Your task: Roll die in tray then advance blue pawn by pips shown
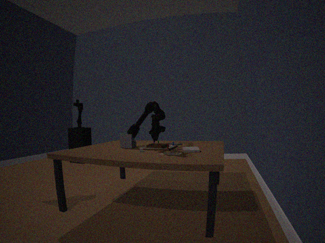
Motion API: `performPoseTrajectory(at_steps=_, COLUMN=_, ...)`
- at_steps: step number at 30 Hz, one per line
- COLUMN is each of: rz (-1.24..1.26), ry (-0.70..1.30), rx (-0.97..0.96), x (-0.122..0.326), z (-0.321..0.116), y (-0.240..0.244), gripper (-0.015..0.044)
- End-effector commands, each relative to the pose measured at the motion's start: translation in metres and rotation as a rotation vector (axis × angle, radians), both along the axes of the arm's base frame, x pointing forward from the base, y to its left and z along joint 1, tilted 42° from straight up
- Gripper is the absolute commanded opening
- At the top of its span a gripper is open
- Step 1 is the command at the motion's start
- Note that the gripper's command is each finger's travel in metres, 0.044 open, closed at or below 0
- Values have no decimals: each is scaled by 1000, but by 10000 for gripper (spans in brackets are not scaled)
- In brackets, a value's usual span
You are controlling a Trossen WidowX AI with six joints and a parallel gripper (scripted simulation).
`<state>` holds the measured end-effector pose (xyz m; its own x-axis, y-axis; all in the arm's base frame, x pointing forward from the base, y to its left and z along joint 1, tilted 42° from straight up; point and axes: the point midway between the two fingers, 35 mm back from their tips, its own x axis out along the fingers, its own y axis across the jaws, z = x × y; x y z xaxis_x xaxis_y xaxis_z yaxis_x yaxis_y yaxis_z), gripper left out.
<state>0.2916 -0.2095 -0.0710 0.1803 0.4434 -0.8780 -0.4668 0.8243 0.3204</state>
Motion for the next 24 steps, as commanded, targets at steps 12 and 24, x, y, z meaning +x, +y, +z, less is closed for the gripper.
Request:
performPoseTrajectory(at_steps=12, rz=-103, ry=122, rx=252, x=-103, z=-65, y=-17, gripper=275)
performPoseTrajectory(at_steps=24, rz=-103, ry=121, rx=253, x=-100, z=-81, y=-4, gripper=275)
